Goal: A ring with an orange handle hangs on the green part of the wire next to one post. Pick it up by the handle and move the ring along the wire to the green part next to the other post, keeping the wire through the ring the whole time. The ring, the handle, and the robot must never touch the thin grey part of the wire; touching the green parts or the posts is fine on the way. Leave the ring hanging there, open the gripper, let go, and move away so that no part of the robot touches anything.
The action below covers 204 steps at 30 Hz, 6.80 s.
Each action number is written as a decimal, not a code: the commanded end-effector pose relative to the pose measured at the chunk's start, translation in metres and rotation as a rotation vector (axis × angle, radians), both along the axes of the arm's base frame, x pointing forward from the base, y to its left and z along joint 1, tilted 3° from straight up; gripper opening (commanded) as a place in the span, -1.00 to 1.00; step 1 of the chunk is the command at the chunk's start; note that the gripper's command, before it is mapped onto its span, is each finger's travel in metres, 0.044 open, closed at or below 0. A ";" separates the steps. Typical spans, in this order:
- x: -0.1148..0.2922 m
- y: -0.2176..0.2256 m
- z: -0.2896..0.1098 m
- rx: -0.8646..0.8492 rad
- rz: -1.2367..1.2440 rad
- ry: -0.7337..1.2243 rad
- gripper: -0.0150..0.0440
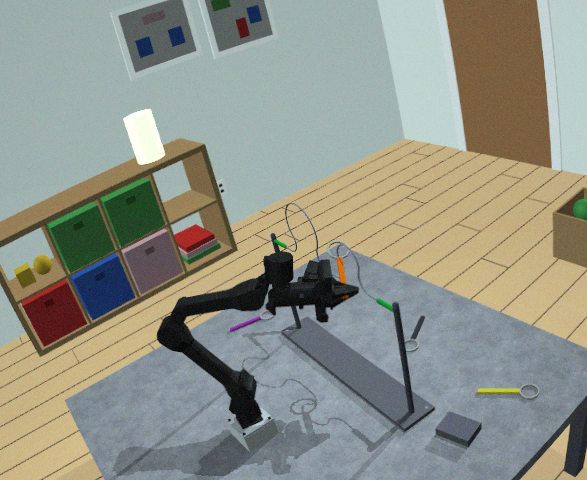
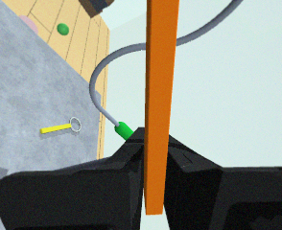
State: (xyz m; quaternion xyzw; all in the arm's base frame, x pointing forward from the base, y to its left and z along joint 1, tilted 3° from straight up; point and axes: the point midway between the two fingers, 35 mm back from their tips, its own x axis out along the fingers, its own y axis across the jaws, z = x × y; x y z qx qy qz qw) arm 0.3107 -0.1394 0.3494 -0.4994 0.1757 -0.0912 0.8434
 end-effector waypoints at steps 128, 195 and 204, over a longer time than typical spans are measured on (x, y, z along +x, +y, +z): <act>-0.015 0.144 -0.149 1.063 0.041 0.131 -1.00; -0.035 0.294 -0.084 2.002 0.072 0.229 -1.00; -0.037 0.310 -0.055 2.225 0.075 0.253 -1.00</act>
